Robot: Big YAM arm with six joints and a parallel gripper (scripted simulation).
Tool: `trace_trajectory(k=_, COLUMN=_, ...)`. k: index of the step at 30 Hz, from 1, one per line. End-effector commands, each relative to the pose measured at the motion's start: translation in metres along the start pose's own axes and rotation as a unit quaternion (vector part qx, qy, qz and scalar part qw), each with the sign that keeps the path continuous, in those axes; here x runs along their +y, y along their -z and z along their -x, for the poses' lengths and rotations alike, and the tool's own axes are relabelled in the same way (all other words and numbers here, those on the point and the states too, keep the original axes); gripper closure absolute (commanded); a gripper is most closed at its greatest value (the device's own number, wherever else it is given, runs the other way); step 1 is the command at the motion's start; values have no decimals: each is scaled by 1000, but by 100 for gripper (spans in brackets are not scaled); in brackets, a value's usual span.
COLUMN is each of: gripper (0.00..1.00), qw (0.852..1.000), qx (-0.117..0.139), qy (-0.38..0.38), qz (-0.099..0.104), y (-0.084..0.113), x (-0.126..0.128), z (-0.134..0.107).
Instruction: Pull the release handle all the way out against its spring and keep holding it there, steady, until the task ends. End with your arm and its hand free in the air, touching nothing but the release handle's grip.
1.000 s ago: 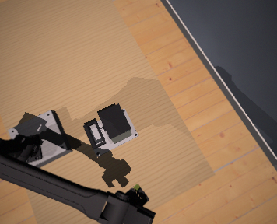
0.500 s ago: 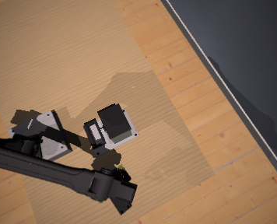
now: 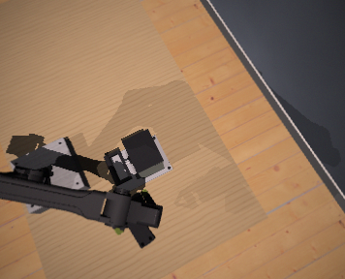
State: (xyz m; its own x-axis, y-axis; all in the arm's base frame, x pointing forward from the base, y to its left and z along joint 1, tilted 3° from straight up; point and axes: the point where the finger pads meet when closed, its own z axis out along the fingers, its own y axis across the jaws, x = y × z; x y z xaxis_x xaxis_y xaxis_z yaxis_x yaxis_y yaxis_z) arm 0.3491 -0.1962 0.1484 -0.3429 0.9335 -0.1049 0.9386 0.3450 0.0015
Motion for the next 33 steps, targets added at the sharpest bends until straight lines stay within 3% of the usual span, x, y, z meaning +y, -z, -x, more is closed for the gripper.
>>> trace_trajectory(k=1, gripper=0, qw=1000, qx=-17, qy=-14, qz=11, y=10, x=2, z=10)
trace_trajectory(k=16, gripper=0, qw=999, qx=-28, qy=-22, qz=18, y=18, x=3, z=17)
trace_trajectory(k=18, gripper=0, qw=1000, qx=-2, qy=-31, qz=5, y=0, x=2, z=-52)
trace_trajectory(k=20, gripper=0, qw=999, qx=2, qy=-38, qz=4, y=-3, x=2, z=-75)
trace_trajectory(k=33, gripper=0, qw=999, qx=3, qy=-40, qz=3, y=-4, x=2, z=-80)
